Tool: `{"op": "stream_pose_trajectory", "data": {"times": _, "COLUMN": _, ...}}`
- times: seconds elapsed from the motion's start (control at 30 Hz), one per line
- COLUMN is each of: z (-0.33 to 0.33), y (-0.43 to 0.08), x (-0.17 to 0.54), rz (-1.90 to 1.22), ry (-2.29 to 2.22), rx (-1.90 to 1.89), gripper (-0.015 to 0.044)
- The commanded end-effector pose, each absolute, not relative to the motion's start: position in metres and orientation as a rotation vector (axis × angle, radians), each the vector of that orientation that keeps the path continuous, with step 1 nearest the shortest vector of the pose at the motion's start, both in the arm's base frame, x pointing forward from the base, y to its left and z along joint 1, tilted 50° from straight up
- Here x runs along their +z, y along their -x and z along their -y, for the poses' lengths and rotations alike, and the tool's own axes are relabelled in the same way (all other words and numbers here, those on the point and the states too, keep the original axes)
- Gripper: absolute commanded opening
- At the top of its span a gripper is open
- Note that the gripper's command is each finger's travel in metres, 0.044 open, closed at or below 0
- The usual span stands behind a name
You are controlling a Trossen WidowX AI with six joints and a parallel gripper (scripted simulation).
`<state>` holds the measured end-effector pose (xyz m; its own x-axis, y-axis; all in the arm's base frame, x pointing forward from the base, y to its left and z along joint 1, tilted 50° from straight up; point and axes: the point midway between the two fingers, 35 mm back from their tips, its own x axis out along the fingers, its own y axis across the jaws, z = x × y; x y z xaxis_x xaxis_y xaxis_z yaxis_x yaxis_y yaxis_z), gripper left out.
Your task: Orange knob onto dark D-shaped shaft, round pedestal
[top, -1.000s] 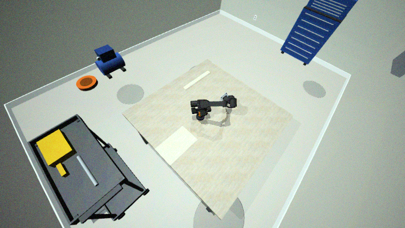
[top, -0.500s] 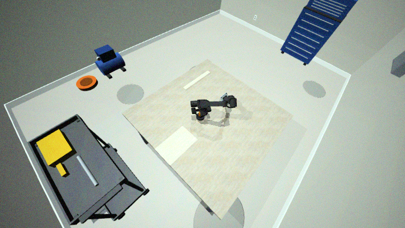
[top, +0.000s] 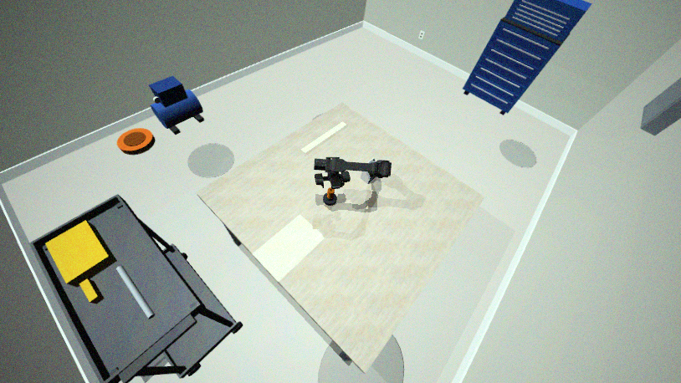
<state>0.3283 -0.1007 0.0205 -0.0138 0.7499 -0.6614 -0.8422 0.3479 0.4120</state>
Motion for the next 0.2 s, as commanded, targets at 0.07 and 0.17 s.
{"op": "stream_pose_trajectory", "data": {"times": 0.07, "z": 0.1048, "y": -0.3281, "x": 0.0262, "rz": -0.96, "ry": 0.122, "rx": 1.28, "gripper": 0.044}}
{"op": "stream_pose_trajectory", "data": {"times": 0.17, "z": 0.1048, "y": -0.3281, "x": 0.0262, "rz": -0.96, "ry": 0.122, "rx": 1.28, "gripper": 0.044}}
